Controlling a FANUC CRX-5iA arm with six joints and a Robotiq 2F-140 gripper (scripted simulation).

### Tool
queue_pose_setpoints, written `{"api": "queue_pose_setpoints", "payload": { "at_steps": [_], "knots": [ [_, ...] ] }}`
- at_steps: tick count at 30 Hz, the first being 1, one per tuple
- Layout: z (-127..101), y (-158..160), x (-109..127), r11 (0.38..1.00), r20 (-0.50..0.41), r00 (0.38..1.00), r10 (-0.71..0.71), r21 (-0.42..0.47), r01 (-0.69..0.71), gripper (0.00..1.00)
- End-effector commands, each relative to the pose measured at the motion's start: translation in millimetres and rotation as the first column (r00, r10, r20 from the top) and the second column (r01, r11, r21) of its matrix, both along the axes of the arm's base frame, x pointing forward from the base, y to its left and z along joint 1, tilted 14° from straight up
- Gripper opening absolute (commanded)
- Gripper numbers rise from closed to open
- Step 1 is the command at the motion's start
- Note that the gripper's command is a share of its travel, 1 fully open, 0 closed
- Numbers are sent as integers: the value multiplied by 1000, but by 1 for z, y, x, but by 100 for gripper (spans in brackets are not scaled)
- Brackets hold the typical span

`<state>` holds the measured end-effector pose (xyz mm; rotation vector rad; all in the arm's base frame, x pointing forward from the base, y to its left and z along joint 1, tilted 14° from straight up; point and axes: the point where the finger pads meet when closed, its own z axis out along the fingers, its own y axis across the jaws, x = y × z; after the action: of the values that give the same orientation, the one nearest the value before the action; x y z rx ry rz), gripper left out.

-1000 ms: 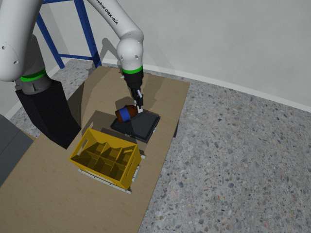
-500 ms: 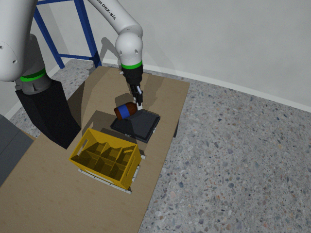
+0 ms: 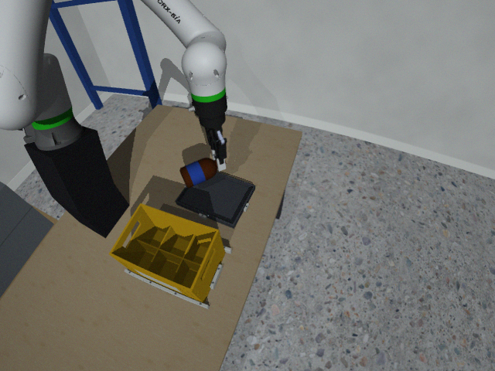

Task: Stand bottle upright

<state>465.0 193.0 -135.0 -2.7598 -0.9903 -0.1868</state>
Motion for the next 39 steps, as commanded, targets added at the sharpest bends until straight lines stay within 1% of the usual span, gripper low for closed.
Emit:
{"api": "queue_pose_setpoints", "payload": {
  "at_steps": [1,14,39],
  "knots": [
    [3,-1,0,1000,0,1000,0,0,0,0],
    [21,-5,-1,1000,0,1000,0,0,0,0],
    [37,-9,-2,1000,0,1000,0,0,0,0]
  ]
}}
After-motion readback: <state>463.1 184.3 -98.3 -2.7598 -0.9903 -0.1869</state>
